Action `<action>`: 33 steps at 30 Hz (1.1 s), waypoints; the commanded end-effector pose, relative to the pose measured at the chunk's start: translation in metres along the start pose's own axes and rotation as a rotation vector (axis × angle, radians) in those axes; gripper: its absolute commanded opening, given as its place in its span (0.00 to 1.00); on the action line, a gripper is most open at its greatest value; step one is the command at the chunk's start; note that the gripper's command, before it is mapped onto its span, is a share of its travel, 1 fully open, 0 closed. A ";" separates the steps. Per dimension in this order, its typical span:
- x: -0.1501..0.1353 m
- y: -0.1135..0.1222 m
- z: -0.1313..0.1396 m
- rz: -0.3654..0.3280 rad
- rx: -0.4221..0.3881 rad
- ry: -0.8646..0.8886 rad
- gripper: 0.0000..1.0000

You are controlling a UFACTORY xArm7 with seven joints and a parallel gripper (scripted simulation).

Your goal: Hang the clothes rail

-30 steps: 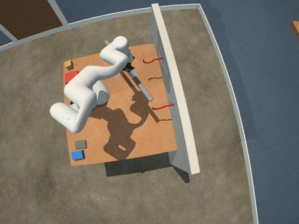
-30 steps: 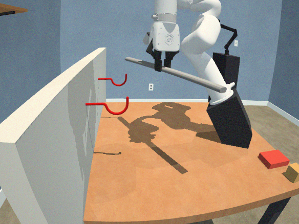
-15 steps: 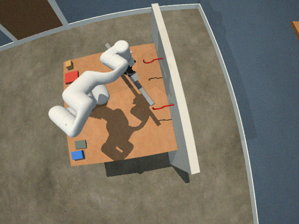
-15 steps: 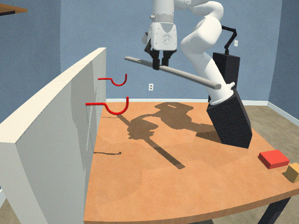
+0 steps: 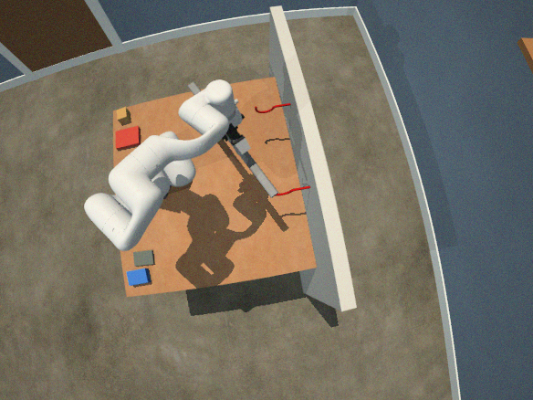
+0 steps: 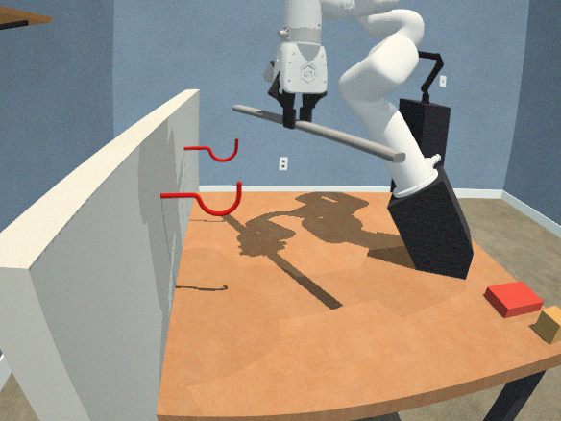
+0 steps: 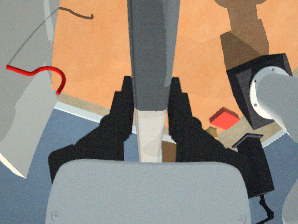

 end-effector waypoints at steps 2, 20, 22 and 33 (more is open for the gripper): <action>0.000 0.001 -0.006 -0.003 -0.001 0.000 0.00; 0.003 0.001 -0.038 -0.003 -0.001 0.000 0.00; 0.003 0.001 -0.039 -0.003 -0.001 0.000 0.00; 0.003 0.001 -0.039 -0.003 -0.001 0.000 0.00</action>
Point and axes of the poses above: the point where the finger pads meet when closed, its own y axis back along the fingers, its own x axis across the jaws, z = x × y, the point moved 3 cm from there along y, back along the fingers, and after that the axes turned 14 degrees about -y, right-handed, at the moved point
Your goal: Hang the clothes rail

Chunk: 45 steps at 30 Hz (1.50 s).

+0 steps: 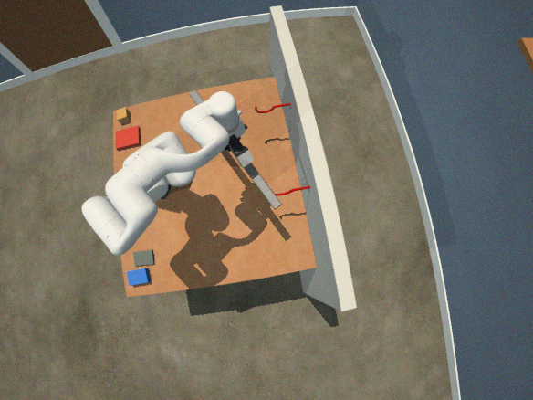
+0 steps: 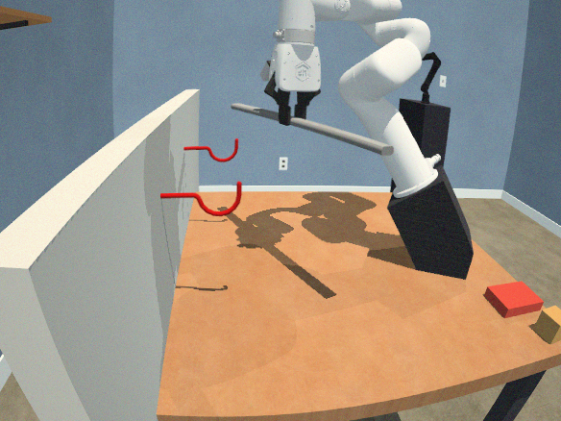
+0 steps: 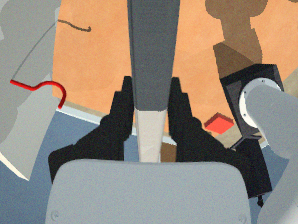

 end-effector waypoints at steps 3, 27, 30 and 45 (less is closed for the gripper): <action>-0.001 0.001 0.000 -0.003 -0.001 0.000 0.00; -0.001 0.001 0.000 -0.003 -0.001 -0.090 0.00; -0.001 0.001 0.000 -0.003 -0.001 -0.105 0.00; -0.001 0.001 0.000 -0.003 -0.001 -0.170 0.00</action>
Point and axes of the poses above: the point where the finger pads meet when closed, its own y axis back along the fingers, its own x axis across the jaws, z = x × y, the point moved 3 cm from there along y, back along the fingers, and after that the axes turned 14 degrees about -y, right-handed, at the moved point
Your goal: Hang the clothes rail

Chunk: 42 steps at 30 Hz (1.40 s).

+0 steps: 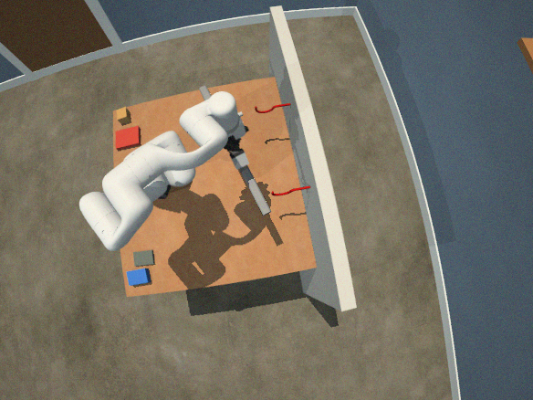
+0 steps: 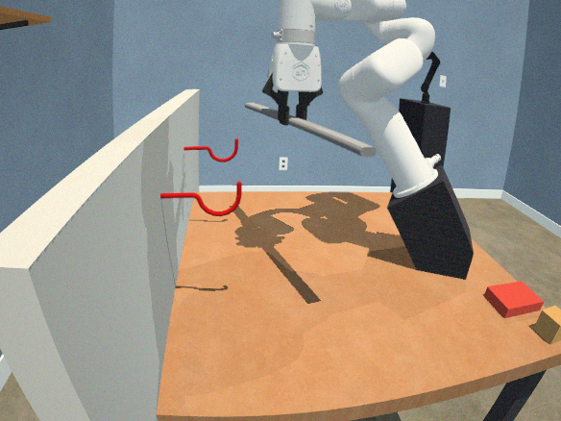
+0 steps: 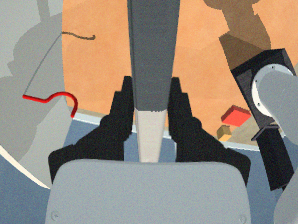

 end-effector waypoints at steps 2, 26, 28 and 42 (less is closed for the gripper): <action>-0.001 0.001 0.000 -0.003 -0.001 -0.024 0.00; -0.001 0.001 0.000 -0.003 -0.001 -0.123 0.00; -0.001 0.001 0.000 -0.003 -0.001 -0.134 0.00; -0.001 0.001 0.000 -0.003 -0.002 -0.193 0.00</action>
Point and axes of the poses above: the point where the finger pads meet when closed, its own y axis back along the fingers, its own x axis across the jaws, z = x × y, the point moved 3 cm from there along y, back along the fingers, and after that the axes turned 14 degrees about -y, right-handed, at the moved point
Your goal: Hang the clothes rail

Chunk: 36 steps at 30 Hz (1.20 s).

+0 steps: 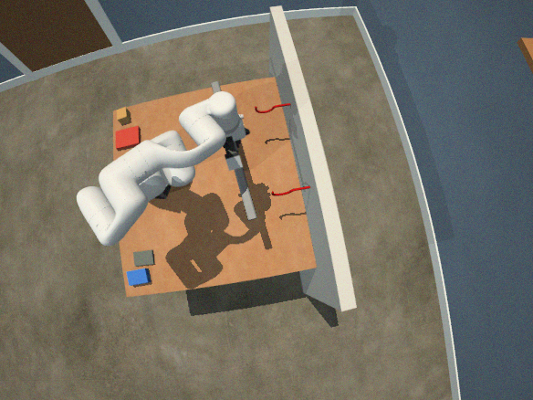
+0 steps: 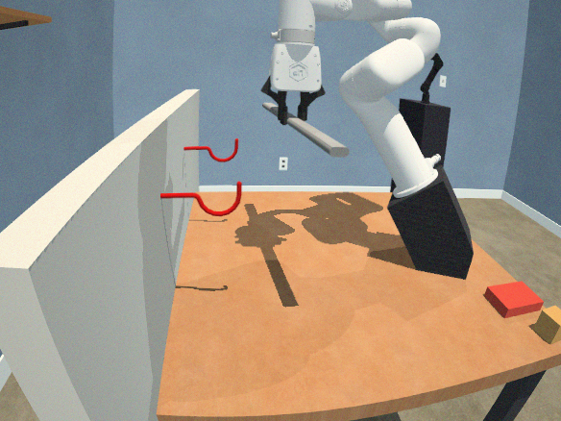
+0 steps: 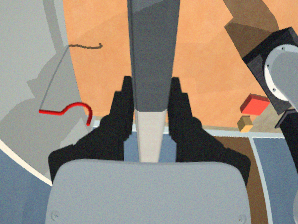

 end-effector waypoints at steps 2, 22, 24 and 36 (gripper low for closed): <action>-0.001 0.001 0.000 -0.003 -0.002 -0.018 0.00; -0.001 0.001 0.000 -0.003 -0.002 -0.103 0.00; -0.001 0.001 0.000 -0.003 -0.002 -0.103 0.00; -0.001 0.001 0.000 -0.003 -0.002 -0.103 0.00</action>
Point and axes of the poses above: the point where the finger pads meet when closed, its own y axis back along the fingers, its own x axis across the jaws, z = x × y, the point moved 3 cm from there along y, back along the fingers, and after that the axes turned 14 degrees about -y, right-handed, at the moved point
